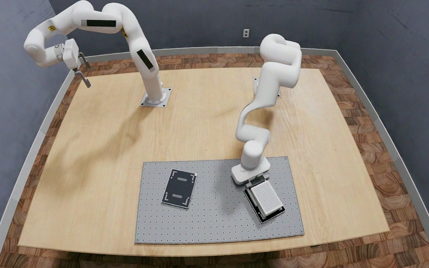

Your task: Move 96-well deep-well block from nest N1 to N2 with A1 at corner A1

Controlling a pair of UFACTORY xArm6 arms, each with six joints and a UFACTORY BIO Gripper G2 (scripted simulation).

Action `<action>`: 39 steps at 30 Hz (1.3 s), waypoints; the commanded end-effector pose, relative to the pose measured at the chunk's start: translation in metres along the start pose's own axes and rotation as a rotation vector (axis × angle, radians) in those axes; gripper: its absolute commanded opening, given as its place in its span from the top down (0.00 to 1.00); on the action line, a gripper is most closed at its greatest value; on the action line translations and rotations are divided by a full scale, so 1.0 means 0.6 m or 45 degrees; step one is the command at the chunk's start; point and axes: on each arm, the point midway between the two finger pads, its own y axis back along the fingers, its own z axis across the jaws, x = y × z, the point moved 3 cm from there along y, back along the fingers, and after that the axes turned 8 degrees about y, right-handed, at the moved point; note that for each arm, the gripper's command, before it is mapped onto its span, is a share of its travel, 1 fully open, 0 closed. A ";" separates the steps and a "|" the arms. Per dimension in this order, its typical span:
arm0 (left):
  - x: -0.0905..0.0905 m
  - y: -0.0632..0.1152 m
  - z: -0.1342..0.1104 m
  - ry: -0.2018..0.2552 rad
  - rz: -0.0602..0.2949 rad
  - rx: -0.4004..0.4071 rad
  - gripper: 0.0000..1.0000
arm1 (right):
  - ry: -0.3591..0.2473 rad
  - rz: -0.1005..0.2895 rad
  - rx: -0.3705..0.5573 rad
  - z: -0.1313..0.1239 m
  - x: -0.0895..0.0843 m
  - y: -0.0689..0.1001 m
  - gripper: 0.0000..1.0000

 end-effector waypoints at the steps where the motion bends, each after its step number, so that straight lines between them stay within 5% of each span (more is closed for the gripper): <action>1: -0.004 -0.002 -0.002 0.005 -0.005 0.001 1.00 | 0.000 -0.004 0.001 0.000 0.000 0.002 0.00; 27: 0.002 -0.002 -0.001 0.005 -0.005 0.001 1.00 | 0.000 -0.004 0.001 0.000 0.000 0.002 0.00; 28: 0.002 -0.002 -0.001 0.005 -0.005 0.001 0.63 | 0.000 -0.004 0.001 0.000 0.000 0.002 0.00; 39: 0.002 -0.002 -0.001 0.005 -0.005 0.001 0.63 | 0.000 -0.004 0.001 0.000 0.000 0.002 0.00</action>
